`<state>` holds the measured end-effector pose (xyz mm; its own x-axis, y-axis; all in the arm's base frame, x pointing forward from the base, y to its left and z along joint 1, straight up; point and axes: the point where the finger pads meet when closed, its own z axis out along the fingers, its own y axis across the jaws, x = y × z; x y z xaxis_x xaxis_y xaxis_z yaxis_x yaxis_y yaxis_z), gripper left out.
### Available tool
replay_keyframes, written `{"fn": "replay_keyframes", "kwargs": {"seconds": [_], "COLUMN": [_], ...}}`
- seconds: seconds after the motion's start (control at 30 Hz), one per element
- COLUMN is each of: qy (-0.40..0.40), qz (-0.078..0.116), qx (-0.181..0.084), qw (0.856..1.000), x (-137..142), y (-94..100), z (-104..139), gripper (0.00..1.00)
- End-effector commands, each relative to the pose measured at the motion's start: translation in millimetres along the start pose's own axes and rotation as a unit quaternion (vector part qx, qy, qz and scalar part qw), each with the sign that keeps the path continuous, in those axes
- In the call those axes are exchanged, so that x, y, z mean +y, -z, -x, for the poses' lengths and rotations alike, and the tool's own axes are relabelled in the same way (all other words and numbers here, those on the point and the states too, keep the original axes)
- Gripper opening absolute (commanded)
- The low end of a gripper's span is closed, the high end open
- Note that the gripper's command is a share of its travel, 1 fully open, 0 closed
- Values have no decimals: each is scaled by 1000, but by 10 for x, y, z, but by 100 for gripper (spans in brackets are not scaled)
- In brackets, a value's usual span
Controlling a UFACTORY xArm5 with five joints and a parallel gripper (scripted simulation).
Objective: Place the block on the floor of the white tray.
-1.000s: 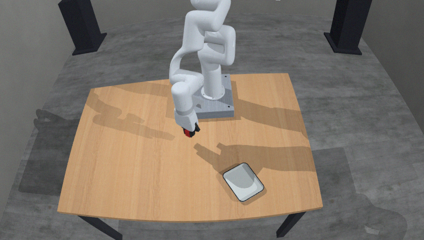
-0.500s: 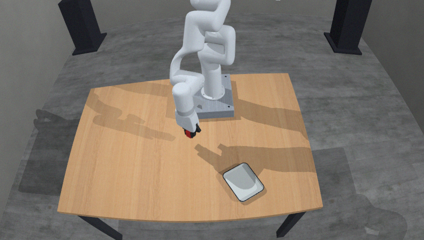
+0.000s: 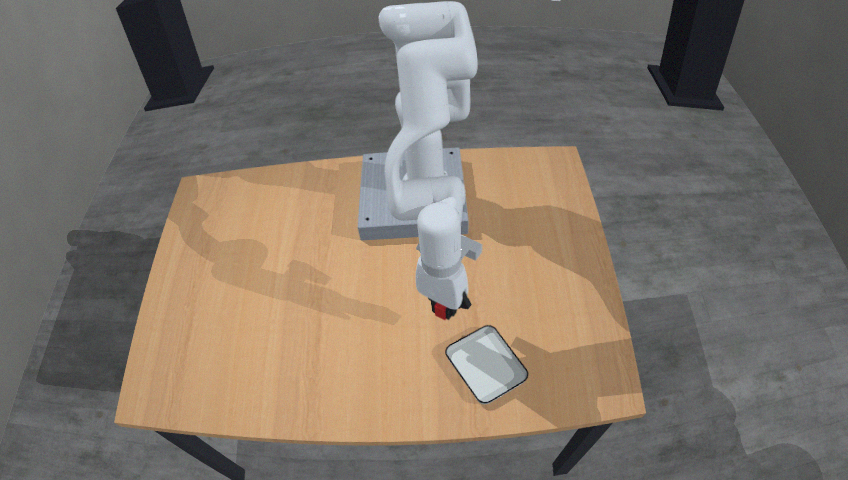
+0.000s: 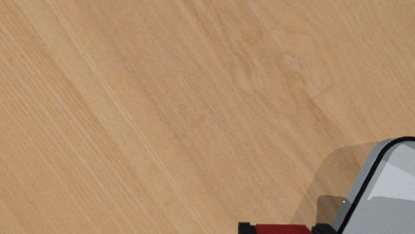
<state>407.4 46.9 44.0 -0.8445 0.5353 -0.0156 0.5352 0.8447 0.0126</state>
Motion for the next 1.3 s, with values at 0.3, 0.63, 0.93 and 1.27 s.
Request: {"fn": "replay_keyframes", "kwargs": {"seconds": [0.3, 0.63, 0.93, 1.27], "qy": [-4, -4, -4, -4], "qz": [-7, -7, -7, -7], "qx": [9, 9, 9, 9], "qw": [1000, 1000, 1000, 1000], "x": [1334, 1334, 1334, 1334], "y": [-123, -123, -124, -242], "z": [366, 366, 366, 363], "gripper": [0, 0, 0, 0]}}
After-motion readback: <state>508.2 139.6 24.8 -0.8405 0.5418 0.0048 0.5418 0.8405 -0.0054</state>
